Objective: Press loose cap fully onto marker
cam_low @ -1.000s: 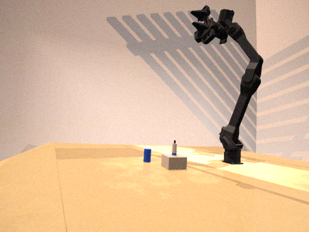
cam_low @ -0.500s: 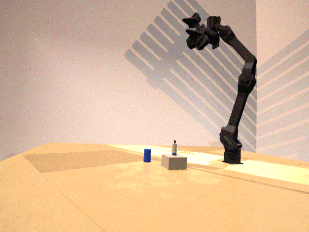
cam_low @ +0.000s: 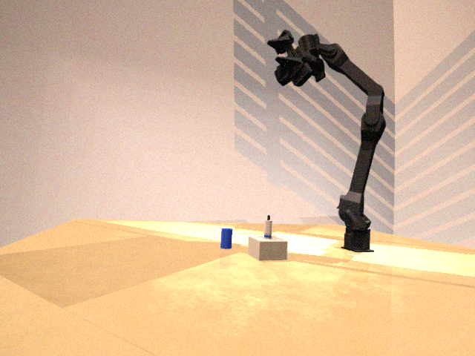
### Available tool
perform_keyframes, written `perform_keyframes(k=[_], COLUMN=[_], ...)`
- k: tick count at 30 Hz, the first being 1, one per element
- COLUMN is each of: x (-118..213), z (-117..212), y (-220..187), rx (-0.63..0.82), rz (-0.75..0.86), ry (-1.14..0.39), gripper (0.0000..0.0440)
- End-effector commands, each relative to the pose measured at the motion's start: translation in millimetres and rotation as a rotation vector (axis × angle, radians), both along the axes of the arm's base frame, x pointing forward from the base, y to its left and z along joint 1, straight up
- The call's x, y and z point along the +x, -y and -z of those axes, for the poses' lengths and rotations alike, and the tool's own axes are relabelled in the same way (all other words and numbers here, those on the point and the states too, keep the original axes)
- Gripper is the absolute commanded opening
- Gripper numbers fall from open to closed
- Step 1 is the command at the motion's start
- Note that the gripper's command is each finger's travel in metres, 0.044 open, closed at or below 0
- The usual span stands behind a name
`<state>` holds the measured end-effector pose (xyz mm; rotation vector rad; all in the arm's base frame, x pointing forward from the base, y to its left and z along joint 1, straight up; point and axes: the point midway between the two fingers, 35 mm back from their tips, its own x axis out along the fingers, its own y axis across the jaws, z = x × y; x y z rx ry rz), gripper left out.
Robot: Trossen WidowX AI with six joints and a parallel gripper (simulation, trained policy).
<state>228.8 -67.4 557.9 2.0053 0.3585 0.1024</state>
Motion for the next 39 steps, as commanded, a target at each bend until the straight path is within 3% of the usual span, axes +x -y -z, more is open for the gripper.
perform_keyframes(k=[1,39], x=[7,81], z=[9,116], y=[3,12], rx=[0.012,0.069], rz=[-0.013,-0.16], ry=[-0.027,-0.377], gripper=[0.0323,0.0325])
